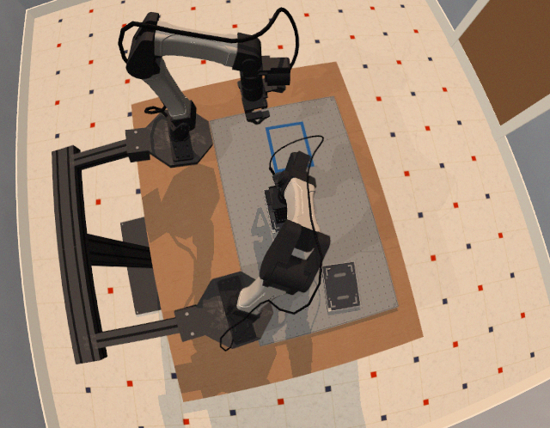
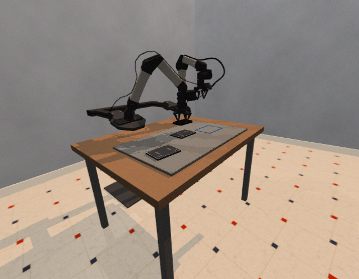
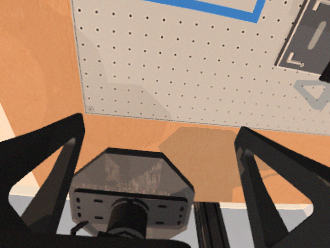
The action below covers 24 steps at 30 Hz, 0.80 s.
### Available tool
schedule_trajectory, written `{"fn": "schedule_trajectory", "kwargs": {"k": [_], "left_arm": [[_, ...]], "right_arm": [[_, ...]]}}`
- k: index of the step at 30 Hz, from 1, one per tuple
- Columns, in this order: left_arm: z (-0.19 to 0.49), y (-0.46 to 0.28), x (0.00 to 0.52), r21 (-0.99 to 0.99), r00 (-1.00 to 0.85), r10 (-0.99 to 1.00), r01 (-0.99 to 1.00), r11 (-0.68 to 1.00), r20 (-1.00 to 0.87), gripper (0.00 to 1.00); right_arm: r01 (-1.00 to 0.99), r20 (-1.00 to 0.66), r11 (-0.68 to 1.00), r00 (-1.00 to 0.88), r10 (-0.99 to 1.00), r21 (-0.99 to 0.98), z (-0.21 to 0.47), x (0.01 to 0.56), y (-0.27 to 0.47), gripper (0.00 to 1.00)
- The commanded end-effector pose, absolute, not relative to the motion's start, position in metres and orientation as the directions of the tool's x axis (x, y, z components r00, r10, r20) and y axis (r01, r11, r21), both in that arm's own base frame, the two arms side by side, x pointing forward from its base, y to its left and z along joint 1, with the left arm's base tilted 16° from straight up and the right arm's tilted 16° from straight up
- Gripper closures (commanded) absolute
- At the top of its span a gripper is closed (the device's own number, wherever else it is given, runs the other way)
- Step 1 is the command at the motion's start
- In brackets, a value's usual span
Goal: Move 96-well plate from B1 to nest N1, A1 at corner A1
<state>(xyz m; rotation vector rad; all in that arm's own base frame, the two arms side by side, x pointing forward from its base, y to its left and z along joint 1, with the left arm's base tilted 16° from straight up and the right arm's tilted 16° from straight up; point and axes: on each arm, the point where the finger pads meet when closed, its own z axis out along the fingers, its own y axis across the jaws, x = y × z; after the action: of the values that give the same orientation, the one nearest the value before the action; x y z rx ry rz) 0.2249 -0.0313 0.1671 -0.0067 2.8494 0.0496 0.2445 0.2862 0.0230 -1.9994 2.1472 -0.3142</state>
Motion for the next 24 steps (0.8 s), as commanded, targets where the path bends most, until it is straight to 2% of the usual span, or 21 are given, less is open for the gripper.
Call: {"fn": "schedule_trajectory", "kwargs": {"k": [1, 13, 15, 24], "left_arm": [[0.169, -0.032, 0.225, 0.028, -0.957, 0.006, -0.002, 1.0, -0.29, 0.0], [0.169, -0.032, 0.225, 0.028, -0.957, 0.006, -0.002, 1.0, -0.29, 0.0], [0.169, -0.032, 0.225, 0.028, -0.957, 0.006, -0.002, 1.0, -0.29, 0.0], [0.169, -0.032, 0.225, 0.028, -0.957, 0.006, -0.002, 1.0, -0.29, 0.0]], "right_arm": [[-0.956, 0.004, 0.068, -0.072, -0.997, -0.284, 0.025, 0.244, 0.286, 1.0], [-0.959, 0.026, 0.069, -0.079, -0.997, -0.276, 0.02, 0.249, 0.286, 1.0], [-0.946, -0.024, 0.155, -0.155, -0.988, -0.285, 0.031, 0.249, 0.276, 1.0], [-0.944, -0.041, 0.162, -0.156, -0.987, -0.287, 0.033, 0.258, 0.257, 1.0]]}}
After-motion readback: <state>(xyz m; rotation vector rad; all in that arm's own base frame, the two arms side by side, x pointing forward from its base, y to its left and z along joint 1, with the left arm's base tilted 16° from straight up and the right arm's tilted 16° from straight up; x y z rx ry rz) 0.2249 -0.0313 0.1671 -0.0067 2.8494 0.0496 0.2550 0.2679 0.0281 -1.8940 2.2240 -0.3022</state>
